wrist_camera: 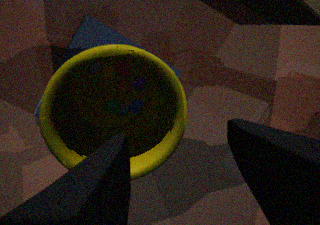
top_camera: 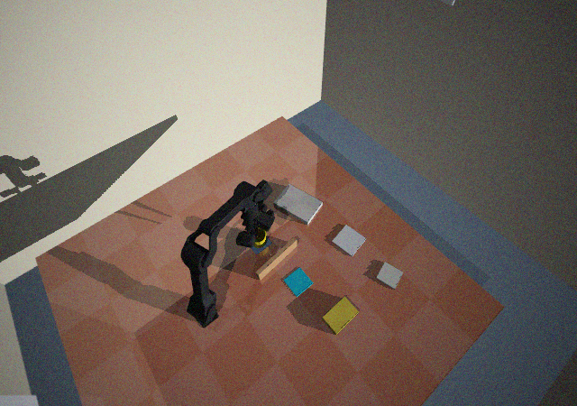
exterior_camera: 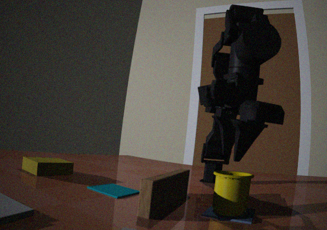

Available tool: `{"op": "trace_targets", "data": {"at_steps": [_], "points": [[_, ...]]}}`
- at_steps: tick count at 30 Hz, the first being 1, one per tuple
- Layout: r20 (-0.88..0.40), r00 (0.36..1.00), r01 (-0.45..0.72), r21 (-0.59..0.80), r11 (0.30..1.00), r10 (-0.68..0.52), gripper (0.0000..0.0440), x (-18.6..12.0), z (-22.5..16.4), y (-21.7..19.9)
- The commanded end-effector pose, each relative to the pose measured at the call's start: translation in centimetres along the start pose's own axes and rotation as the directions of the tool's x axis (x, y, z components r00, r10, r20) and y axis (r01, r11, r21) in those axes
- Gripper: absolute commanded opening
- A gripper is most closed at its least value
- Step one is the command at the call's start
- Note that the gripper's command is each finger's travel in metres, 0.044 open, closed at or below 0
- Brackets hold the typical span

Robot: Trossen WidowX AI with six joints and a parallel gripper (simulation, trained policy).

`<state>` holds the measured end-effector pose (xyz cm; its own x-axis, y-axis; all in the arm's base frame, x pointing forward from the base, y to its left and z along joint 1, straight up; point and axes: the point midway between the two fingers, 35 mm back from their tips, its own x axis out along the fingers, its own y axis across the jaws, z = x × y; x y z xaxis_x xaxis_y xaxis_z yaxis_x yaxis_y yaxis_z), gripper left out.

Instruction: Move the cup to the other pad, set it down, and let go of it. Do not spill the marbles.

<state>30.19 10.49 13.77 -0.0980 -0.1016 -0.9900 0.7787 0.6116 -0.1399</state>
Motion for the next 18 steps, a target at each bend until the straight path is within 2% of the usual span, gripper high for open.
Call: {"op": "trace_targets", "data": {"at_steps": [1, 18], "points": [[0.004, 1.0, 0.025, 0.011, 1.0, -0.025, 0.0203, 1.3, 0.1, 0.0], [-0.004, 0.997, 0.077, -0.05, 0.996, -0.077, 0.0201, 6.8, 0.2, 0.1]]}}
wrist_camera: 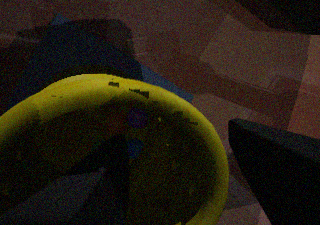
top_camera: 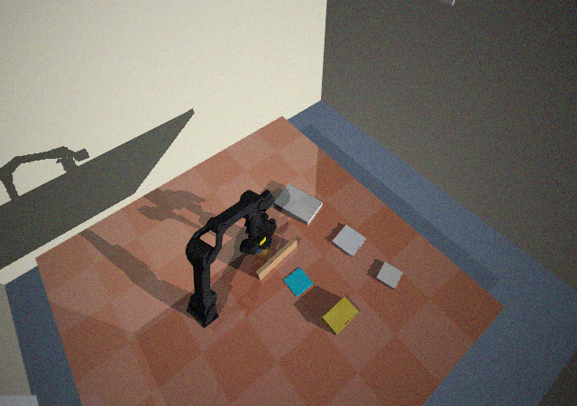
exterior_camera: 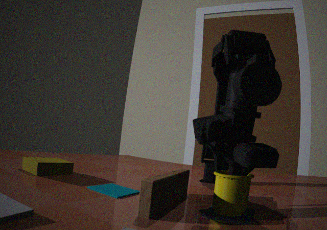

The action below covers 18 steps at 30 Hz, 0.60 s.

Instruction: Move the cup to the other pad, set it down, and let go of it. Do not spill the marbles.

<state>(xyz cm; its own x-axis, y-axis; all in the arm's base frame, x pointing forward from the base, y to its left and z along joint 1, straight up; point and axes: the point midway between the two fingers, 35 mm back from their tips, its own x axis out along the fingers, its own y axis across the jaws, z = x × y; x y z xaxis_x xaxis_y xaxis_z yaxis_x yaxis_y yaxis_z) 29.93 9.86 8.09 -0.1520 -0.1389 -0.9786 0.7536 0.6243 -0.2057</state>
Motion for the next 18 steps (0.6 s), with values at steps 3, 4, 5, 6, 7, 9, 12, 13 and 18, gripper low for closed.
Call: {"op": "trace_targets", "data": {"at_steps": [3, 4, 5, 6, 7, 9, 12, 13, 18], "points": [[0.001, 1.0, 0.008, -0.036, 0.999, -0.008, 0.0169, 1.6, 0.1, -0.1], [0.003, 1.0, 0.006, -0.039, 0.999, -0.006, 0.0145, 1.7, 0.2, -0.1], [0.005, 1.0, 0.003, -0.043, 0.999, -0.003, 0.012, 1.8, 0.2, -0.1], [0.007, 1.0, 0.002, -0.048, 0.999, -0.002, 0.0094, 1.9, 0.3, -0.1], [0.009, 1.0, 0.001, -0.053, 0.999, 0.0, 0.007, 1.9, 0.3, -0.2], [0.014, 1.0, -0.003, -0.061, 0.998, 0.004, 0.0025, 1.8, 0.5, -0.2], [0.021, 1.0, -0.011, -0.069, 0.998, 0.013, 0.0, 1.4, 0.6, -0.4], [0.02, 1.0, -0.015, -0.068, 0.998, 0.017, 0.0, 1.2, 0.7, -0.5], [0.021, 0.999, -0.04, -0.059, 0.997, 0.041, 0.0, 0.2, 0.9, -0.6]]}}
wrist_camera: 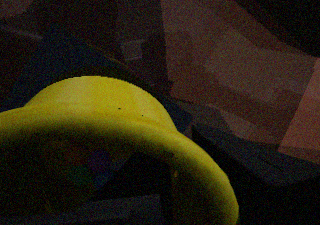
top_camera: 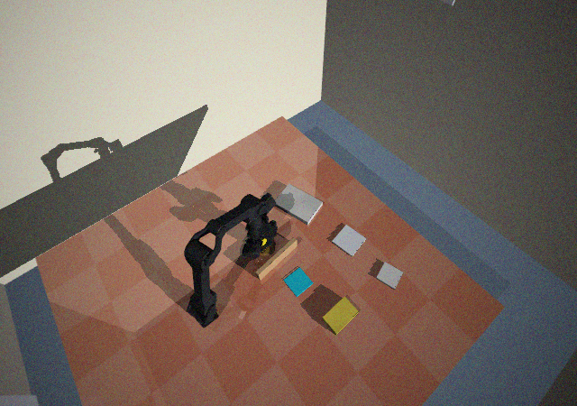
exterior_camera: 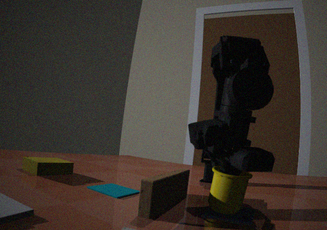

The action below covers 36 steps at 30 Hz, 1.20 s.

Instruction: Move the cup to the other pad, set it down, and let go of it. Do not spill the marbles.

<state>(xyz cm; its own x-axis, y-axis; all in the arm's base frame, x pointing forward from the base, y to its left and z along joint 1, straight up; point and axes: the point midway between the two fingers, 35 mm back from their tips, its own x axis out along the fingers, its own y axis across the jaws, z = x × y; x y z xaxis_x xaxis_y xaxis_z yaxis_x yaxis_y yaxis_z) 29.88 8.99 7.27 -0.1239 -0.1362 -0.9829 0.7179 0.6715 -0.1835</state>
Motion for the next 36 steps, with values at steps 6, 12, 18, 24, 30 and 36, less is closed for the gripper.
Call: {"op": "trace_targets", "data": {"at_steps": [6, 12, 18, 24, 30, 36], "points": [[0.007, 0.999, -0.05, 0.034, 0.998, 0.05, 0.0001, -2.6, 0.7, -0.8], [0.014, 0.995, -0.096, 0.085, 0.992, 0.095, 0.0012, -5.0, 1.4, -1.6], [0.032, 0.99, -0.139, 0.141, 0.98, 0.136, 0.0009, -7.2, 2.6, -2.4], [0.057, 0.984, -0.179, 0.194, 0.964, 0.172, 0.0001, -8.9, 4.1, -3.0], [0.091, 0.975, -0.22, 0.247, 0.944, 0.203, 0.0, -10.0, 6.1, -3.7], [0.131, 0.965, -0.255, 0.294, 0.921, 0.226, 0.0, -10.6, 8.4, -4.7]]}}
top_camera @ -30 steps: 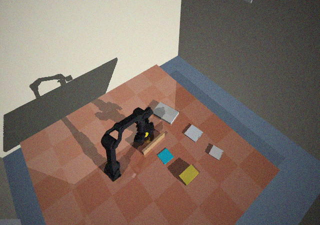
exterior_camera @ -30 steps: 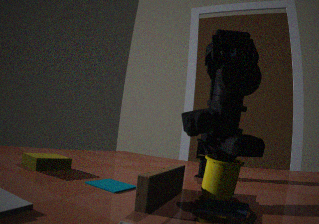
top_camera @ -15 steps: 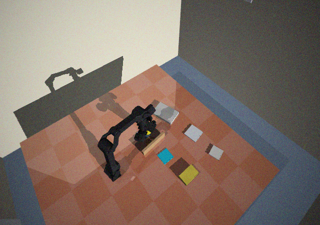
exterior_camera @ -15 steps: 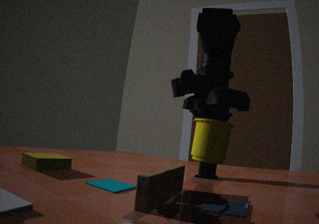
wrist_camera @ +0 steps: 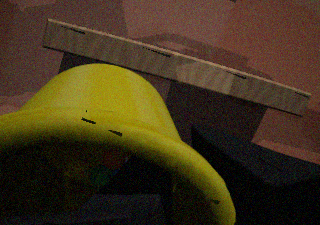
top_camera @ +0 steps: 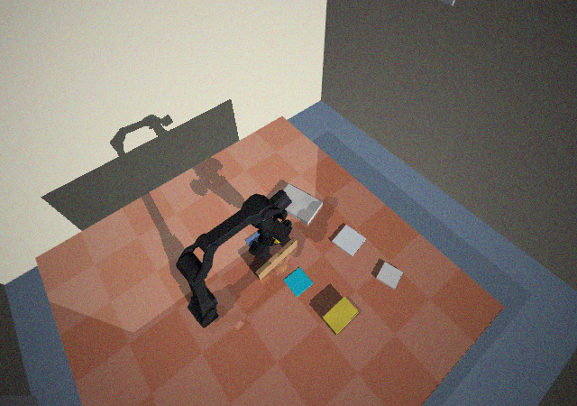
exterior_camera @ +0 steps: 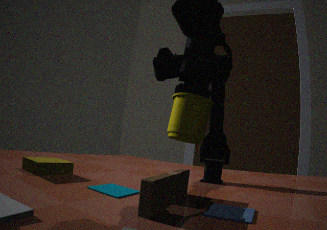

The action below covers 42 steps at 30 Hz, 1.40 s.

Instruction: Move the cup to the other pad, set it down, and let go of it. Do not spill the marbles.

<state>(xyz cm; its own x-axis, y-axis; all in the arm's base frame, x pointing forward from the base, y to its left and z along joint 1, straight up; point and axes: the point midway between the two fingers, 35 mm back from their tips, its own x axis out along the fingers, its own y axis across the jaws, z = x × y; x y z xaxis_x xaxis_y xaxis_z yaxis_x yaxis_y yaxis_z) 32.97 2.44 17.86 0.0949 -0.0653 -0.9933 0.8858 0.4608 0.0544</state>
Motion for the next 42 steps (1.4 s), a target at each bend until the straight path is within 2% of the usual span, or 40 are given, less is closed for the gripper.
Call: {"op": "trace_targets", "data": {"at_steps": [1, 12, 23, 42], "points": [[0.031, 0.999, -0.034, 0.035, 0.999, 0.033, 0.0, -0.7, 1.9, 0.0], [0.084, 0.994, -0.074, 0.125, 0.989, 0.064, 0.0, -0.5, 6.6, -1.0], [0.117, 0.991, -0.085, 0.199, 0.976, 0.063, 0.0, 1.0, 10.2, -2.5], [0.126, 0.991, -0.07, 0.277, 0.958, 0.036, 0.0004, 5.9, 12.3, -5.0]]}}
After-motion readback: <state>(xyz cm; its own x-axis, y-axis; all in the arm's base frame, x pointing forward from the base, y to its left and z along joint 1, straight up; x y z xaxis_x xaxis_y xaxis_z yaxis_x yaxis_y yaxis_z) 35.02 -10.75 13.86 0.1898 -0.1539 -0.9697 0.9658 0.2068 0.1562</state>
